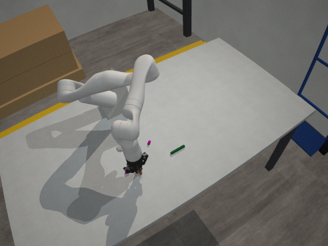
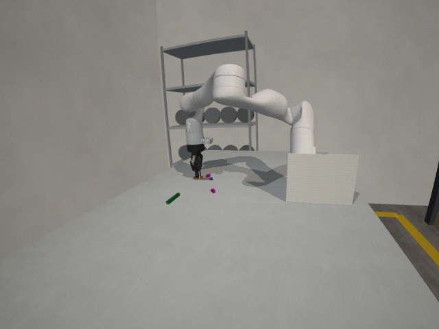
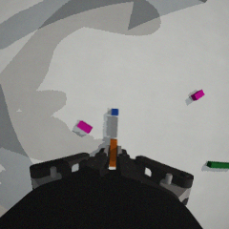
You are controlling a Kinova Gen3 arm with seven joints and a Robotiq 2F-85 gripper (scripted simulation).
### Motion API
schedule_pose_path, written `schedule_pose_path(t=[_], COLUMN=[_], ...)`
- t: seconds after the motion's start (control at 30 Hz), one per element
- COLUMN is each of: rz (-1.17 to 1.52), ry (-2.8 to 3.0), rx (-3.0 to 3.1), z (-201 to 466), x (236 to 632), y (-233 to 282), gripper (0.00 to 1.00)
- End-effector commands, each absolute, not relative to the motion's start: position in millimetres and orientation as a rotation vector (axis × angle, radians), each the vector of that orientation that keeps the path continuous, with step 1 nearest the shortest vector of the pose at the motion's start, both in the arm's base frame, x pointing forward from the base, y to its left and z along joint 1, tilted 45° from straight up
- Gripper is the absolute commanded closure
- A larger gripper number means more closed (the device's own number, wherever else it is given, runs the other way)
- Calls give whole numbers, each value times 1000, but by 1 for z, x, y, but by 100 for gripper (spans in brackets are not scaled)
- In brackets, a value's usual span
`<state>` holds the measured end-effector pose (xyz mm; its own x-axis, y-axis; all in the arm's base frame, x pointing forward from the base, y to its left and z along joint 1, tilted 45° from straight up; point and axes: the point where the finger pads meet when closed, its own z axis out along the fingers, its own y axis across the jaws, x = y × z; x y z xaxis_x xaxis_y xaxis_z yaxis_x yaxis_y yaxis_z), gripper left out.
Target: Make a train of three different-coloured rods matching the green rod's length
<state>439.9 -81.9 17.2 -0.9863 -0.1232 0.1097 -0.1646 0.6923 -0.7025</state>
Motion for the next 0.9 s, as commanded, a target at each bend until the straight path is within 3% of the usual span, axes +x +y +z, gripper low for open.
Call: schedule_pose_path(t=[0.0, 0.87], rz=[1189, 1189], ry=[-2839, -2839], rx=[241, 241], z=[16, 14], x=[440, 440], y=[-84, -85], gripper=[95, 95])
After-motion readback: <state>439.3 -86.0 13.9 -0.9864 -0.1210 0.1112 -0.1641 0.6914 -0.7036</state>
